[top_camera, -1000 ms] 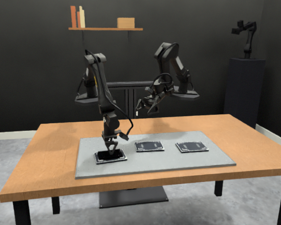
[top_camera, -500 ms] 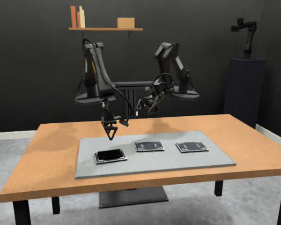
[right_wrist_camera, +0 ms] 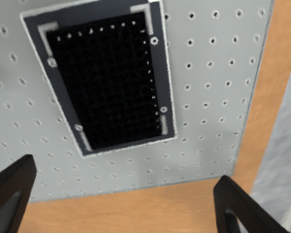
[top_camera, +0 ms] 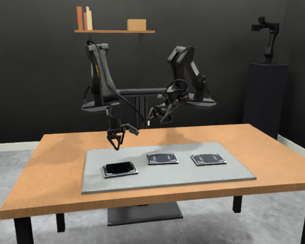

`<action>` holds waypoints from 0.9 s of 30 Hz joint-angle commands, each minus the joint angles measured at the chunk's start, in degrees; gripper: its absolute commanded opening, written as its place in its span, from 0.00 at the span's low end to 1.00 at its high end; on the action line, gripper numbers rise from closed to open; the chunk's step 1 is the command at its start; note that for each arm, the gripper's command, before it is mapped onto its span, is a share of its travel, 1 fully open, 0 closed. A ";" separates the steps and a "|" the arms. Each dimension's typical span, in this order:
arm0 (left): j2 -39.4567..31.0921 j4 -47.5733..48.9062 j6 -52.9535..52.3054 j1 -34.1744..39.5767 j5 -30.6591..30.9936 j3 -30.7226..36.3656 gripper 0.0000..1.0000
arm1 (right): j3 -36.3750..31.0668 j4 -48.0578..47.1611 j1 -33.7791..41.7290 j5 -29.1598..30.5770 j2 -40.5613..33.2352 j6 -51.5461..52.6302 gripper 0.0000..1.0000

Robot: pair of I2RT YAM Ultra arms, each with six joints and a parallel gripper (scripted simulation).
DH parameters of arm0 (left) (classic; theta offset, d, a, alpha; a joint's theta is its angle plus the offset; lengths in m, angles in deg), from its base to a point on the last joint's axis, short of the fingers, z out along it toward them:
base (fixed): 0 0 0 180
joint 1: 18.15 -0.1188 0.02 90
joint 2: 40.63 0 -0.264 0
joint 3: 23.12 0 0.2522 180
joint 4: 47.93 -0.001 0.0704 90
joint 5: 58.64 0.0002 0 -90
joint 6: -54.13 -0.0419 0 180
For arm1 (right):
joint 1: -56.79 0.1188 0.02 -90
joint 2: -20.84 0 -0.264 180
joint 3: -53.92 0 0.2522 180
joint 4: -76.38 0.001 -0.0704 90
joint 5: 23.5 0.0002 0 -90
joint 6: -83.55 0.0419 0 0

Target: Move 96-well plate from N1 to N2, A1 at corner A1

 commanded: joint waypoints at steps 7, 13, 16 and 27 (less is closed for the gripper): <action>0.08 0.54 0.40 0.25 -0.48 0.10 1.00 | -13.07 -16.38 -1.76 -5.64 -7.28 22.28 1.00; 0.08 0.54 0.40 0.25 -0.48 0.10 1.00 | -18.54 -24.46 -1.78 -5.14 -9.43 30.88 1.00; 0.08 0.54 0.40 0.25 -0.48 0.10 1.00 | -22.38 -29.85 -1.58 -4.99 -11.00 38.47 1.00; 0.08 0.54 0.40 0.25 -0.48 0.10 1.00 | -34.21 -48.56 0.40 -0.70 -13.13 62.29 1.00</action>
